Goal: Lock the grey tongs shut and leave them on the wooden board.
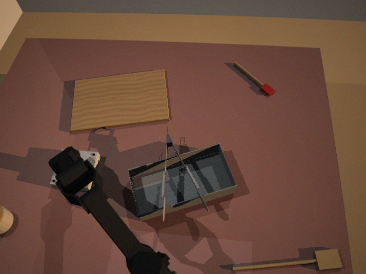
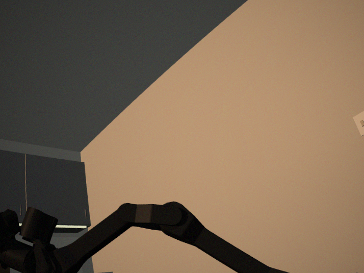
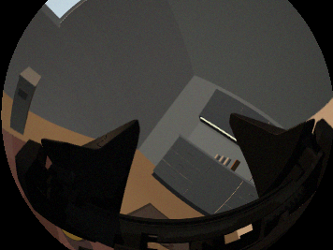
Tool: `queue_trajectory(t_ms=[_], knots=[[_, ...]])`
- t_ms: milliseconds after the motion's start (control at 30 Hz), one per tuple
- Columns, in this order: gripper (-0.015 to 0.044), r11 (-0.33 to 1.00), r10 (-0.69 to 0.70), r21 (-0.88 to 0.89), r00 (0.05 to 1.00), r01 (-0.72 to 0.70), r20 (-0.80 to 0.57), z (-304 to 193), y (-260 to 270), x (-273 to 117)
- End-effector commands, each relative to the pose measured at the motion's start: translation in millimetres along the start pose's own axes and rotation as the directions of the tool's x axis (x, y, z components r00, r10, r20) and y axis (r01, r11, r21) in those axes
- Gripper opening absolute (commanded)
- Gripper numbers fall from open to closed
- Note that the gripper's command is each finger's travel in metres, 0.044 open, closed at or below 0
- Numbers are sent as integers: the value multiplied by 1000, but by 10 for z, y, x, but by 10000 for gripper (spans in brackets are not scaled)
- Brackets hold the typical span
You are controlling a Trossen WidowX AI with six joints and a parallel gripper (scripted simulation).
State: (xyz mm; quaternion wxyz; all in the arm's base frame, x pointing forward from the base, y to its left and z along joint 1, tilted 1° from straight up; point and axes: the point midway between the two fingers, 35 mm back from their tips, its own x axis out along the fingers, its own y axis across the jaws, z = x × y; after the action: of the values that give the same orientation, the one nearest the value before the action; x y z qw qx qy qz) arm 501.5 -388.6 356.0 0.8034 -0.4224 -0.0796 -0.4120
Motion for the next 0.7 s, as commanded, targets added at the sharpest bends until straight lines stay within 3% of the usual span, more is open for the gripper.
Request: queue_trajectory(t_ms=[0,133,367,667], knots=[[426,1000,0,0,1000,0,0,0,0,0],[440,995,91,-32,995,-92,-33,98,251,-40],[440,872,449,-152,884,-465,-131,558,1180,-482],[440,430,814,-326,517,-842,-264,1085,2073,-1665]])
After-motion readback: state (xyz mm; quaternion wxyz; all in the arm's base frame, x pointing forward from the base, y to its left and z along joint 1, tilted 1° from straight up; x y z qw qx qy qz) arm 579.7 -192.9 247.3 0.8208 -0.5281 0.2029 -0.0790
